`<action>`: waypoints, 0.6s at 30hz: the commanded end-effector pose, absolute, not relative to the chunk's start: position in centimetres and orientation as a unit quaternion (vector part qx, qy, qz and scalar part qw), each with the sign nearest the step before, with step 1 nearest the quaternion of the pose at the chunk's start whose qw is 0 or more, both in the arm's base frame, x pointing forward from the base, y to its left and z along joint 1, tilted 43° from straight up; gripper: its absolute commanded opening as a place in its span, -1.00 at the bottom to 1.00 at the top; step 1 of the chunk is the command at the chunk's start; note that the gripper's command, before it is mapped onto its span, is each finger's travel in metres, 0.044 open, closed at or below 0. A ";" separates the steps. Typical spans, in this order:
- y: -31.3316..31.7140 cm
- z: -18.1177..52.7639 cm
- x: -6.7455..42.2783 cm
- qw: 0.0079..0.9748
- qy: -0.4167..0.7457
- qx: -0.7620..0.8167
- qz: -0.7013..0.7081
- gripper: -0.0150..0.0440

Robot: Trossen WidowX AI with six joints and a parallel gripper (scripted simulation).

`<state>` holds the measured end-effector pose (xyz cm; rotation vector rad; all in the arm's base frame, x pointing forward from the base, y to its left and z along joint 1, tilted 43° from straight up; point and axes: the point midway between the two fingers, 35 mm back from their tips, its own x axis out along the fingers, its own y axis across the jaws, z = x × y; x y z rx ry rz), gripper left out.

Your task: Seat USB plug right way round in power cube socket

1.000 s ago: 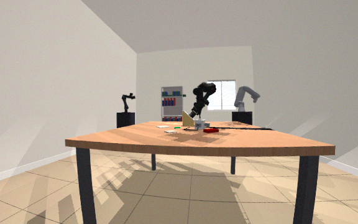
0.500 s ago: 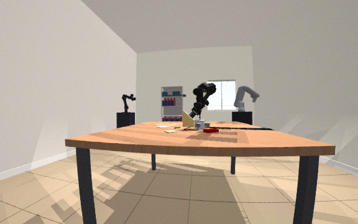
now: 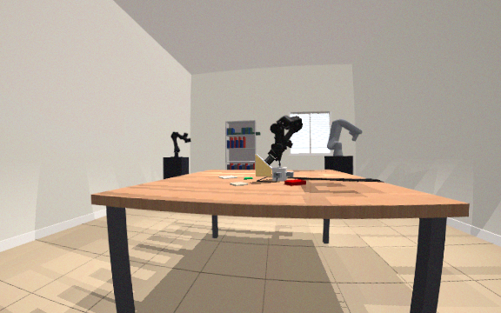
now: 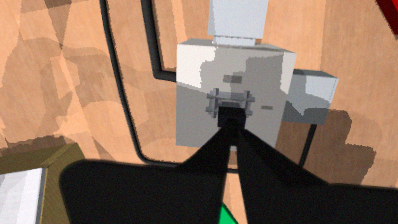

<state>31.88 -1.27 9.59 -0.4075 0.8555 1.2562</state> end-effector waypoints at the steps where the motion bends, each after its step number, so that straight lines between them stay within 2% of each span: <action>1: -1.2 9.5 31.9 0.706 0.386 -0.183 0.565 -0.49; 18: -1.1 9.4 31.9 0.706 0.386 -0.183 0.565 -0.49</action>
